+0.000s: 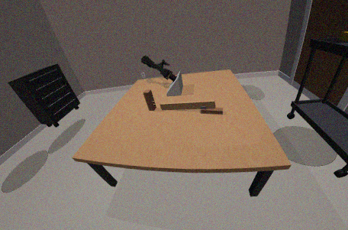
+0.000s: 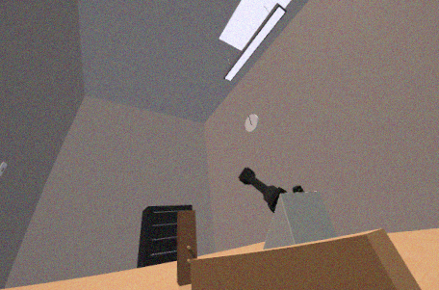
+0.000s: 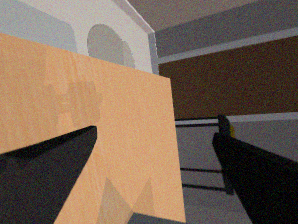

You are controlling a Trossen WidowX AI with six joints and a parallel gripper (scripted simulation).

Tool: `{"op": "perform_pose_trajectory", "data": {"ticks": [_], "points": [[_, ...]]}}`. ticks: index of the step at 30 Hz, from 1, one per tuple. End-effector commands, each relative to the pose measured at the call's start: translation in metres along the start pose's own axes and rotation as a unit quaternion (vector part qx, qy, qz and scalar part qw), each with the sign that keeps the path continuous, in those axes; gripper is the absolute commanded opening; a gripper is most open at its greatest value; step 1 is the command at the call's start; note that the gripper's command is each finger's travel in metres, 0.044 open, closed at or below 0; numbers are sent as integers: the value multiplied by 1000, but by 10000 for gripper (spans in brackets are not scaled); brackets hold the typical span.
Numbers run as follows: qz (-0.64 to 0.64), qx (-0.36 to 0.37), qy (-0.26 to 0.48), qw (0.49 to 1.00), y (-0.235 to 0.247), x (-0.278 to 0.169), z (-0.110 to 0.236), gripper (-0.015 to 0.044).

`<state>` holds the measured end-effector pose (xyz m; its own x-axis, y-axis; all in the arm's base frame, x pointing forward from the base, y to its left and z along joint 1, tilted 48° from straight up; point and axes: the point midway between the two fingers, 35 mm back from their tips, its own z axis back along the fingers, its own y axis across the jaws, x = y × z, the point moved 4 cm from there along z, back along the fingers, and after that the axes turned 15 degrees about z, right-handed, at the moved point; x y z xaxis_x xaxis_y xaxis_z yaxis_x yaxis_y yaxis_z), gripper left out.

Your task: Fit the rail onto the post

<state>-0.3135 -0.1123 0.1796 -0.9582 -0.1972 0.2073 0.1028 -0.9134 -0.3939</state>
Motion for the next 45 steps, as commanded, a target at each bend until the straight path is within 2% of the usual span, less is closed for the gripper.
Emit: {"op": "perform_pose_trajectory", "data": {"ticks": [1, 10, 19, 30, 37, 45], "points": [[63, 26, -43, 997, 18, 0, 19, 440], [227, 77, -154, 959, 65, -8, 68, 440], [380, 113, -271, 877, 105, -28, 122, 440], [533, 134, -415, 725, 142, -70, 192, 440], [588, 140, -490, 628, 156, -100, 229, 440], [612, 188, -592, 490, 179, -164, 290, 440]]}}
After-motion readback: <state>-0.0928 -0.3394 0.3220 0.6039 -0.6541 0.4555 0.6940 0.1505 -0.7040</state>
